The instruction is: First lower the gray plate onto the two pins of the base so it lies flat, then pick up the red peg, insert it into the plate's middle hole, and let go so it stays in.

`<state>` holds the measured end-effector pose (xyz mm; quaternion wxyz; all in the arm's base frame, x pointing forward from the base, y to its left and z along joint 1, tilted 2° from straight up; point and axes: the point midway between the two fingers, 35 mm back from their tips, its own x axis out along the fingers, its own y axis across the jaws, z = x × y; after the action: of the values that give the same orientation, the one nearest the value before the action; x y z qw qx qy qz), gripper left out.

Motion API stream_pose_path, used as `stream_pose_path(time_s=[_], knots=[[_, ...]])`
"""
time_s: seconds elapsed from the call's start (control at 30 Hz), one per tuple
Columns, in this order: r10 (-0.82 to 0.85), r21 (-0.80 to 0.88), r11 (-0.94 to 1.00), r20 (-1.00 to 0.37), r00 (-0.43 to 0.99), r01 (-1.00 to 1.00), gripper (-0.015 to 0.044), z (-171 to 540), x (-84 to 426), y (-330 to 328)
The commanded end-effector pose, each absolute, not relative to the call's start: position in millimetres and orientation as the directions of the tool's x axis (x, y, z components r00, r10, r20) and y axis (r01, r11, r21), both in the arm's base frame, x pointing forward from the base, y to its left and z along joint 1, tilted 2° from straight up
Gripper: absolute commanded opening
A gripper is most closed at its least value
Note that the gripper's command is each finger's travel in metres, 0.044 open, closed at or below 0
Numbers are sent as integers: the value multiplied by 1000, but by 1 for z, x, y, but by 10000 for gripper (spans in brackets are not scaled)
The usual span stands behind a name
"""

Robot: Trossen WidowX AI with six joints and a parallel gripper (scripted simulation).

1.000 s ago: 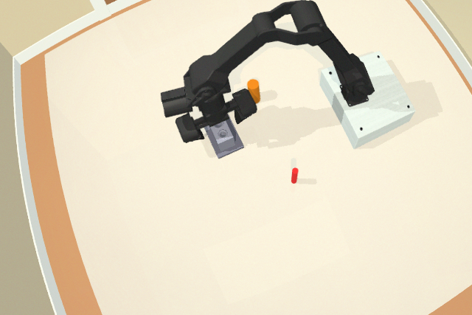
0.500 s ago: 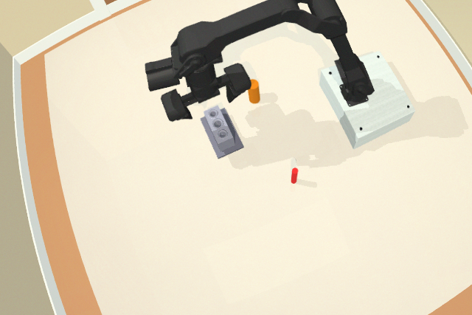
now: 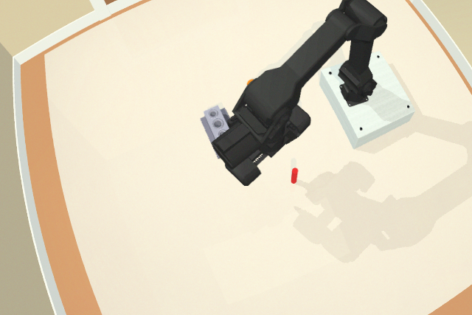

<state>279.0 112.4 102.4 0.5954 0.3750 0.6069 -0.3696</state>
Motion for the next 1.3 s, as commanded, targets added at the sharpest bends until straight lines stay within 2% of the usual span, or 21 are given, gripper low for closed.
stream_pose_path(time_s=[0.0, 1.27], knots=[[19, -8, 527, -1000, -21, 850, 440, 99, 238, 139], [19, -9, 546, -1000, -23, 838, 440, 21, 228, 142]])
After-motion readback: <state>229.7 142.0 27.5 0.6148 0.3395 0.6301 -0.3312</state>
